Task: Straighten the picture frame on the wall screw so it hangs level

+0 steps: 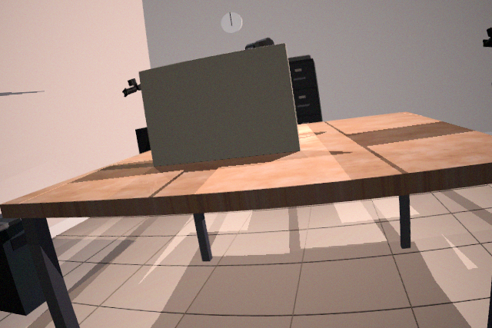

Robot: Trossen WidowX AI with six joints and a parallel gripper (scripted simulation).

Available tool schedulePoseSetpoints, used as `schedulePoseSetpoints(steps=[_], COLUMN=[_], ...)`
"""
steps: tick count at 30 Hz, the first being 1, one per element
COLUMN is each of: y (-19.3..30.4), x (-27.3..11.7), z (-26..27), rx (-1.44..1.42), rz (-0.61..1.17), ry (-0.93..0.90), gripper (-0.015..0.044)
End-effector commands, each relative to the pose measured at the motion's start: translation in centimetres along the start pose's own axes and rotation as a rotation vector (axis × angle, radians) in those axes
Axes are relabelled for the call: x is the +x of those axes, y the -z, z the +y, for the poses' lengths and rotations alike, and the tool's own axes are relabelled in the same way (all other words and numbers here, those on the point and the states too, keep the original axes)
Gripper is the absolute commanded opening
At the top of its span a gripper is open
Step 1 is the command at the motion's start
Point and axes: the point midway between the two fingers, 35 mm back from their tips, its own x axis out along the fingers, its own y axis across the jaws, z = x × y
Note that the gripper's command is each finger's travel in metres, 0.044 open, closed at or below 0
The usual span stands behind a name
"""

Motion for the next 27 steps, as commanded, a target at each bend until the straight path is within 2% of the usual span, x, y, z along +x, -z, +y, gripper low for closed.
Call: schedulePoseSetpoints(steps=[1, 27], y=[-0.08, -0.04], x=[0.75, 1.49], z=[-0.14, -0.16], rx=[0.005, 0.005], rz=[-0.003, -0.003], ry=[0.002, 0.002], gripper=[0.026, 0.026])
